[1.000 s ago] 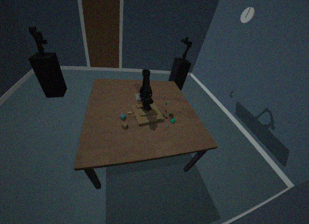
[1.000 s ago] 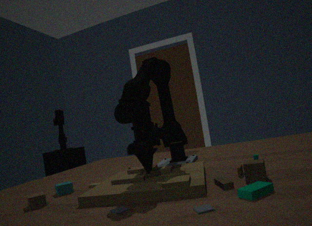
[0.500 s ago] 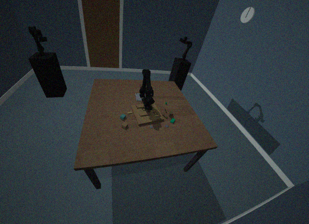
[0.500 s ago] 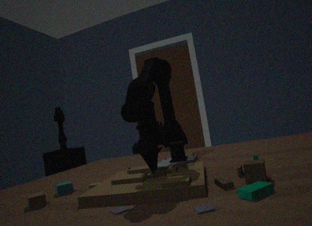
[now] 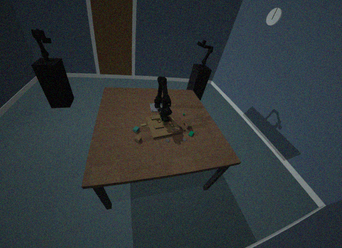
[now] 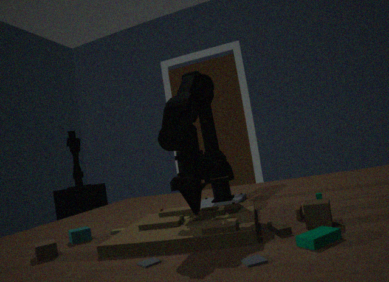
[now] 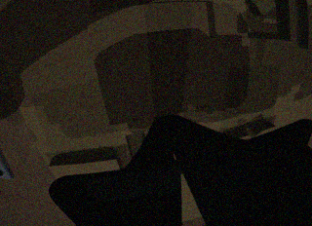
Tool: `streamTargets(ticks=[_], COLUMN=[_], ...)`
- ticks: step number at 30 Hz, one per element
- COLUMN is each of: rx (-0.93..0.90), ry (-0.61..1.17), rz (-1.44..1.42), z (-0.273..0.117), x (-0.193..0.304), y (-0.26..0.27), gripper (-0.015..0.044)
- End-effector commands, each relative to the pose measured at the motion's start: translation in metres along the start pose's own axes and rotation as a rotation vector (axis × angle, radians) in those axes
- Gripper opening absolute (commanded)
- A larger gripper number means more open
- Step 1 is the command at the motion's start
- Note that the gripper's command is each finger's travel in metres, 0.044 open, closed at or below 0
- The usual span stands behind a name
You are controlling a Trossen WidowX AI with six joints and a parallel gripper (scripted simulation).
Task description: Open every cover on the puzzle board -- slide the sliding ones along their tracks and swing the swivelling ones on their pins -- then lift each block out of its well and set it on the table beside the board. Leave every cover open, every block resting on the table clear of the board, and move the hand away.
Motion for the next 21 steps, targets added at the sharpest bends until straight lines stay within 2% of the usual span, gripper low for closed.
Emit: streamTargets(ticks=[1, 21], rx=[0.008, 0.008], ry=[-0.005, -0.005], rz=[0.003, 0.003], z=[-0.006, -0.031], x=[-0.002, -0.005], y=[-0.001, -0.002], gripper=[0.0000, 0.0000])
Point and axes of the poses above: the point midway between the two fingers, 35 mm back from their tips, its own z axis out along the fingers, its own y axis across the jaws, x = y × z, the point moved 2 cm from there along -z, back along the fingers, and after that the axes turned 13 degrees about -z, right-handed, at the moved point
